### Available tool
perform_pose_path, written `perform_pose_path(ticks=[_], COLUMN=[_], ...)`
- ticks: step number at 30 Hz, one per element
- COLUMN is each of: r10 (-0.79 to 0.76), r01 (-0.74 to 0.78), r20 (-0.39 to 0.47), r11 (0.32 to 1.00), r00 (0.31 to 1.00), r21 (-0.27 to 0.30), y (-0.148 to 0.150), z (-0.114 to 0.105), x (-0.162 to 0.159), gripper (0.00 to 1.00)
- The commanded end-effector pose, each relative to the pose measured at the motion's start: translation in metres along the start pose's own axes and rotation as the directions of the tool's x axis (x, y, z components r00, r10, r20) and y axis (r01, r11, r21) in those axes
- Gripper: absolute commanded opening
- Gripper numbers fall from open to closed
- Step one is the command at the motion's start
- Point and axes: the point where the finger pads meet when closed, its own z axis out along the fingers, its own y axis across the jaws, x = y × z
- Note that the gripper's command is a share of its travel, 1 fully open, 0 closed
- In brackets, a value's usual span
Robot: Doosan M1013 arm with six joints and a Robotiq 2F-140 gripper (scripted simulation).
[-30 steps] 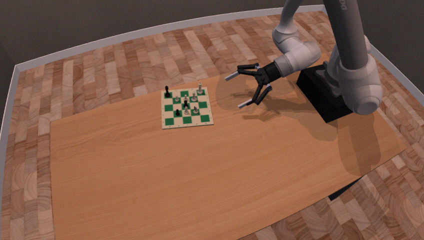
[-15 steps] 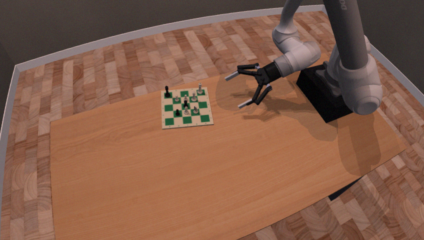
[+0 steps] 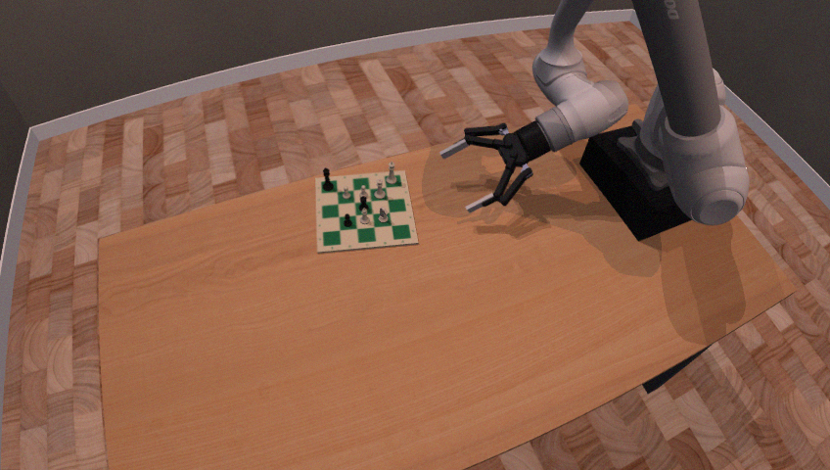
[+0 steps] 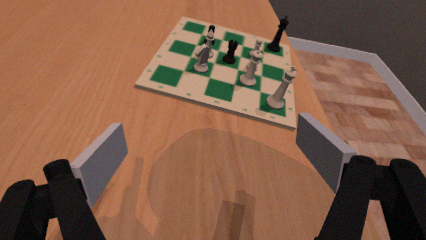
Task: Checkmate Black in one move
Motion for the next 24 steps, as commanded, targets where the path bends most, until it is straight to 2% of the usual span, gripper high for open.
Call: perform_pose_path(ticks=[1,17,24], r10=[0.0,0.004,0.004], r01=[0.0,-0.004,-0.004], r20=[0.0,-0.007,-0.007], r11=[1.0,1.0,1.0], r00=[1.0,1.0,1.0], r21=[0.0,0.002,0.002], y=[0.0,0.002,0.01], z=[0.0,-0.005,-0.022], x=[0.0,0.009,0.042], gripper=[1.0,1.0,1.0])
